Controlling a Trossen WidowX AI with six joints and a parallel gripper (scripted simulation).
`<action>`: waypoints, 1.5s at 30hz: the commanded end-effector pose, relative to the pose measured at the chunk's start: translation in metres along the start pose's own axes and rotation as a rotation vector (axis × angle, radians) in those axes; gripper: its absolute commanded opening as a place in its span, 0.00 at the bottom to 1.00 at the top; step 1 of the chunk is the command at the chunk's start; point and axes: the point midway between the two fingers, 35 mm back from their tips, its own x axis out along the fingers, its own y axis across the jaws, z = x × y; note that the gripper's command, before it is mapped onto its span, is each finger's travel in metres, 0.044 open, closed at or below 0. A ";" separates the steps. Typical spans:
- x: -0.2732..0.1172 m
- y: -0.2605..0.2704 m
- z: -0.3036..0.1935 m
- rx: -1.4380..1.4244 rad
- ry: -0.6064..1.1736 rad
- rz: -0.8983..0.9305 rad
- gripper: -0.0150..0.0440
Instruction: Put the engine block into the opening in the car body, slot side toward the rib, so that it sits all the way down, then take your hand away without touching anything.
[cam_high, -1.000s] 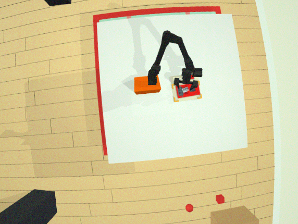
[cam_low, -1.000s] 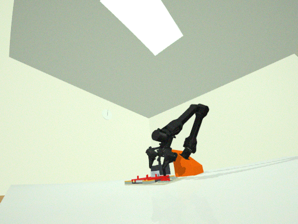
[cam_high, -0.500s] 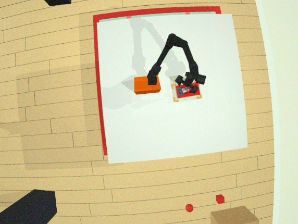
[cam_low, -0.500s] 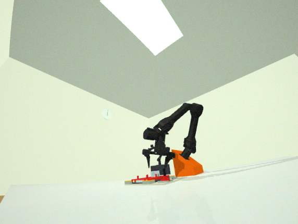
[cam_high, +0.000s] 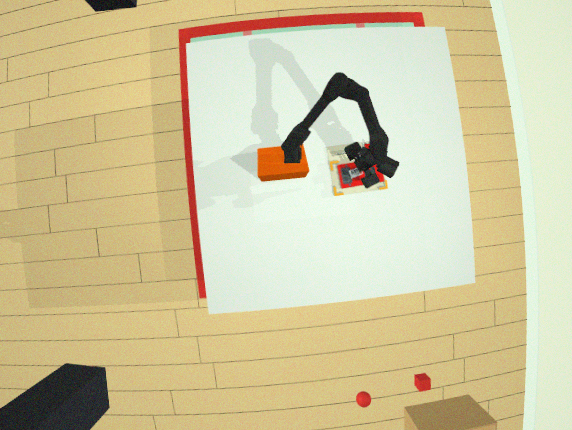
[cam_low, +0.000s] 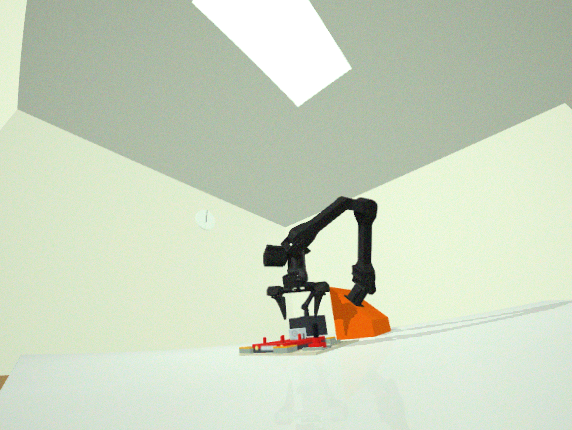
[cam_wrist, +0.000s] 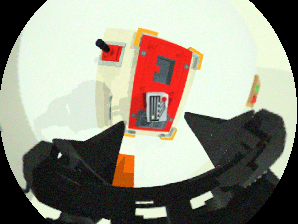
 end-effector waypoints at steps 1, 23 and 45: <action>-0.005 -0.003 0.002 0.098 -0.041 0.047 1.00; 0.019 -0.011 0.003 0.118 -0.049 0.056 1.00; 0.037 -0.010 0.004 0.117 -0.050 0.057 0.60</action>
